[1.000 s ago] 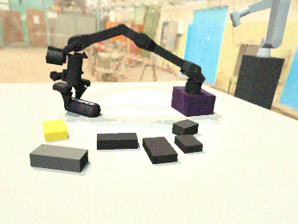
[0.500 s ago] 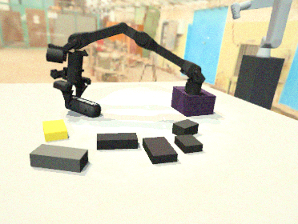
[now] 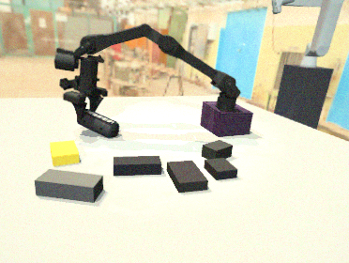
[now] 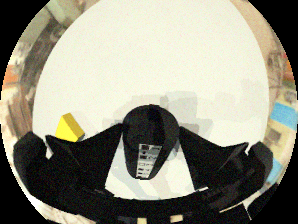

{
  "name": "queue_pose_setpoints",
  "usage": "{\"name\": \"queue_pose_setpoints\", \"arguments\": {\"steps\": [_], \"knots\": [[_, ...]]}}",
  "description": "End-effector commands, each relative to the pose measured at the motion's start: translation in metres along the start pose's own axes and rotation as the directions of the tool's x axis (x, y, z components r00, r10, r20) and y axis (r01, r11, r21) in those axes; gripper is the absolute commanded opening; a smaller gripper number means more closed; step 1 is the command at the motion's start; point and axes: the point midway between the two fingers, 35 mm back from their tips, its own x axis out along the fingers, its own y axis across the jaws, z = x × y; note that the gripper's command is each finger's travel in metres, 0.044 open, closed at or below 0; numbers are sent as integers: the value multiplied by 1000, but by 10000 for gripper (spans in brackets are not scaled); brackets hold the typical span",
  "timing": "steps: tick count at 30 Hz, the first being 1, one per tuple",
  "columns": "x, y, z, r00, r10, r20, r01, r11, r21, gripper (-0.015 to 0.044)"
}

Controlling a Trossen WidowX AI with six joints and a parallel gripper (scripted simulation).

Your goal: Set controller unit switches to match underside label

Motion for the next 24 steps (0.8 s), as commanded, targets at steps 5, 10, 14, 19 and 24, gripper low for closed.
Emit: {"name": "queue_pose_setpoints", "arguments": {"steps": [5,10,14,19,24], "knots": [[-12,2,-1,1000,2,3,-2,1000,5,336],[-16,2,-3,1000,1,-1,-1,1000,5,336],[-19,3,-5,1000,-1,-5,1,1000,5,336],[-22,3,-7,1000,-3,-9,3,1000,5,336],[-26,3,-9,1000,-5,-14,5,1000,5,336]]}}
